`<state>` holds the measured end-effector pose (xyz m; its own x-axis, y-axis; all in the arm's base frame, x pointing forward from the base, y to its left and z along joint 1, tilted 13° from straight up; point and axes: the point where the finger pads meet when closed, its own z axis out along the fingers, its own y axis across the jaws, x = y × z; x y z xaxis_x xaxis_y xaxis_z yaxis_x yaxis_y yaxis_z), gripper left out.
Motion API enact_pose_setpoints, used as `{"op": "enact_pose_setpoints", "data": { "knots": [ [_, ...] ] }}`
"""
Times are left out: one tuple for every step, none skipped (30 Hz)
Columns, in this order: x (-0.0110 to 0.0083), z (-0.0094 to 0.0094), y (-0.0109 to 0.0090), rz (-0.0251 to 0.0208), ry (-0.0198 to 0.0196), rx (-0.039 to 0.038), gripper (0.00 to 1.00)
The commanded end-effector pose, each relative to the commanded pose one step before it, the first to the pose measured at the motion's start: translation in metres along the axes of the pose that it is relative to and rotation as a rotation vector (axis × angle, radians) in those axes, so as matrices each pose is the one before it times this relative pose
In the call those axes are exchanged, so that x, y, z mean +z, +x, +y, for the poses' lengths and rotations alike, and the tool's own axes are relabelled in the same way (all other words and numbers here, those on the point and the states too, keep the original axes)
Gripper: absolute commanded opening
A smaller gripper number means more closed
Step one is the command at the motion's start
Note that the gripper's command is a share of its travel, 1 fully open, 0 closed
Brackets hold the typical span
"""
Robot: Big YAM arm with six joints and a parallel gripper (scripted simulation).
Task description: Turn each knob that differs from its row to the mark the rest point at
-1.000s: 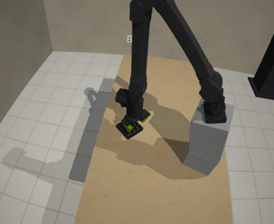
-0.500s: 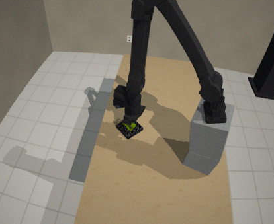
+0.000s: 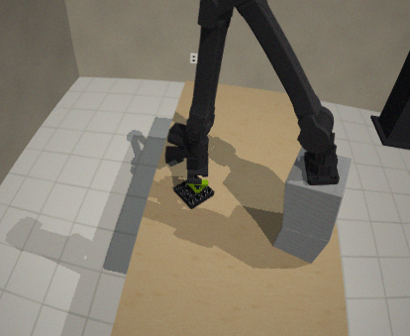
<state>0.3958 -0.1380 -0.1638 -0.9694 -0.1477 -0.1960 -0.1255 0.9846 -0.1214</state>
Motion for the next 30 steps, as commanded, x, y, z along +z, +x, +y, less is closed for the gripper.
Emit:
{"op": "enact_pose_setpoints", "data": {
  "knots": [
    [-0.01171, -0.01462, -0.01359, -0.02915, 0.0094, -0.15443, 1.0],
    [-0.0004, -0.00113, -0.0004, -0.00012, 0.0001, -0.02816, 1.0],
    [-0.00041, -0.00115, -0.00037, -0.00011, 0.00011, -0.02829, 1.0],
    [-0.00041, -0.00116, -0.00033, -0.00011, 0.00011, -0.02837, 1.0],
    [-0.00023, -0.00103, -0.00014, 0.00031, -0.00027, -0.02831, 1.0],
    [0.00075, -0.00026, 0.00071, 0.00246, -0.0024, -0.02872, 1.0],
    [0.00023, -0.00065, 0.00029, 0.00127, -0.00131, -0.02829, 1.0],
    [-0.00075, -0.00146, -0.00043, -0.00075, 0.00085, -0.02829, 1.0],
    [-0.00153, -0.00212, -0.00096, -0.00223, 0.00265, -0.02786, 1.0],
    [-0.00103, -0.0017, -0.00053, -0.00121, 0.00154, -0.02765, 1.0],
    [-0.00044, -0.00121, -0.00007, -0.00007, 0.00013, -0.02849, 1.0],
    [-0.00043, -0.00118, -0.00003, -0.00006, 0.00012, -0.02781, 1.0],
    [0.00023, -0.0006, 0.00043, 0.00106, -0.00156, -0.02874, 1.0],
    [0.0, 0.0, 0.0, 0.0, 0.0, 0.0, 1.0],
    [0.0, 0.0, 0.0, 0.0, 0.0, 0.0, 1.0],
    [0.00339, 0.0017, 0.00263, 0.00643, -0.01063, -0.05437, 1.0],
    [-0.00342, -0.00436, -0.00129, -0.00389, 0.00732, -0.04119, 1.0],
    [-0.0026, -0.00324, -0.00089, -0.0028, 0.0058, -0.02743, 1.0],
    [-0.00056, -0.00128, 0.00016, -0.00014, 0.0004, -0.02823, 1.0],
    [-0.00046, -0.00117, 0.00025, -0.00001, 0.00013, -0.02814, 1.0],
    [-0.00042, -0.00105, 0.00025, -0.00001, 0.00012, -0.02531, 1.0],
    [0.00035, -0.0001, 0.00046, 0.00065, -0.00173, -0.01868, 1.0],
    [0.00212, 0.00187, 0.00098, 0.00219, -0.0064, -0.01267, 1.0],
    [0.0013, 0.00116, 0.00058, 0.0013, -0.00393, -0.00754, 1.0],
    [0.00042, 0.00402, 0.00139, 0.00218, -0.00678, -0.00357, 1.0],
    [0.00016, 0.00264, 0.00087, 0.00134, -0.0042, -0.00107, 1.0],
    [0.00002, 0.00072, -0.0015, -0.00022, -0.00046, -0.00398, 1.0],
    [0.00001, 0.00015, -0.00081, -0.00017, 0.00041, -0.00197, 0.19],
    [-0.00001, -0.00155, -0.00058, -0.00199, 0.00639, -0.00023, 0.19],
    [0.0, -0.00039, -0.00005, -0.00008, 0.00164, 0.00001, 0.19]
  ]
}}
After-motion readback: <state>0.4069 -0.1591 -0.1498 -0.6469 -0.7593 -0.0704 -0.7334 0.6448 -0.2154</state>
